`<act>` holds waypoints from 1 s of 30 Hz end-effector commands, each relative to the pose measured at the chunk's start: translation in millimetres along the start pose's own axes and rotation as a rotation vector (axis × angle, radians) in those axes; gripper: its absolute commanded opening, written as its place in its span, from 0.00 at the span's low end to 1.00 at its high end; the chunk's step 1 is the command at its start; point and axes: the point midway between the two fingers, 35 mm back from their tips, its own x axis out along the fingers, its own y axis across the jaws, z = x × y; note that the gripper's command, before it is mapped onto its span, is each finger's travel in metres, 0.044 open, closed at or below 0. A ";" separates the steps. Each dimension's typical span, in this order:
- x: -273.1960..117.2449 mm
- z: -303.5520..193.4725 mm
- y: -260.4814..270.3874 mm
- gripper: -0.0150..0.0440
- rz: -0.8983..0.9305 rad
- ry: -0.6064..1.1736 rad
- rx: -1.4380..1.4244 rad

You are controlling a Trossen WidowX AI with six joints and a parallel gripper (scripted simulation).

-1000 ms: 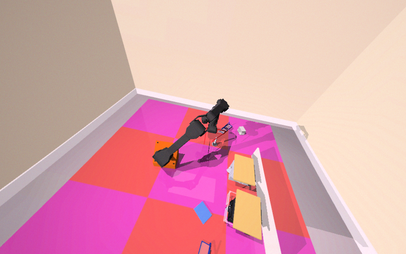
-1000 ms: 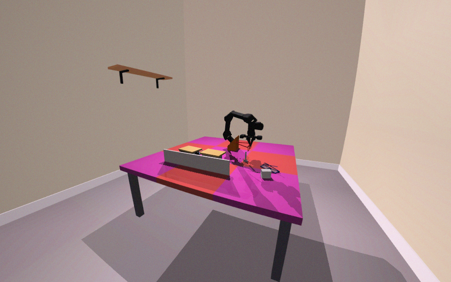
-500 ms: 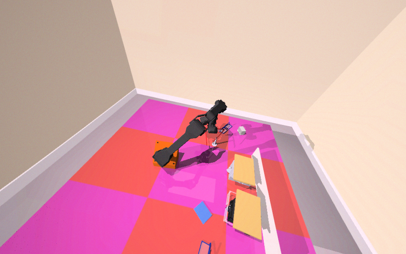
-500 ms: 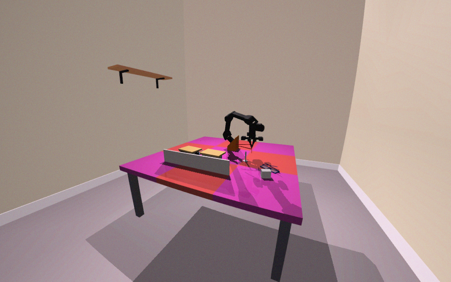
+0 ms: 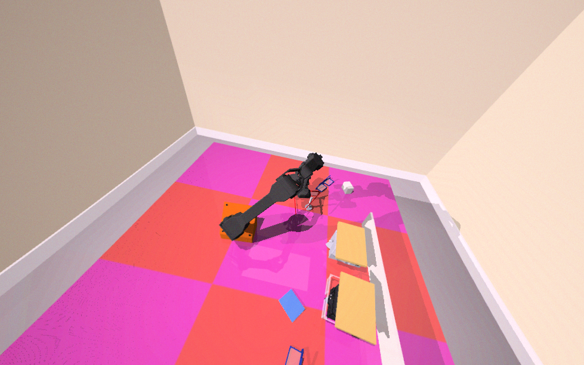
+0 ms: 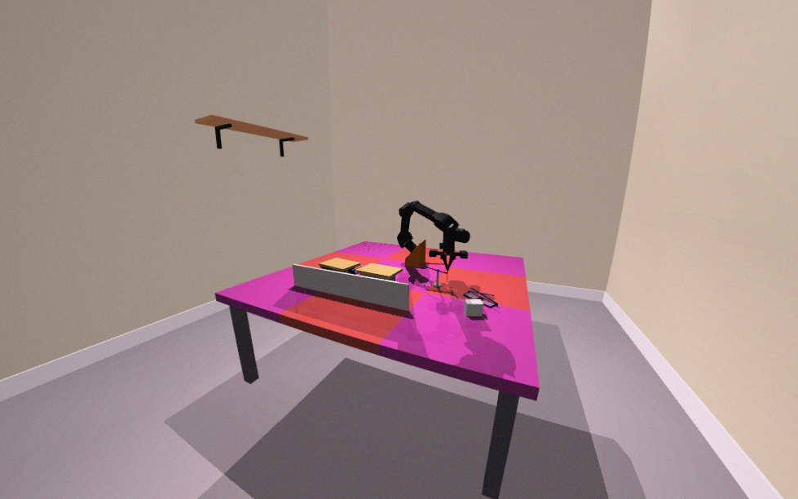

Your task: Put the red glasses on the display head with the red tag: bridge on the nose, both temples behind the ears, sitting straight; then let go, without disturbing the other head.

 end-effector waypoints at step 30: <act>3.0 20.8 -15.4 0.25 0.005 0.001 -0.009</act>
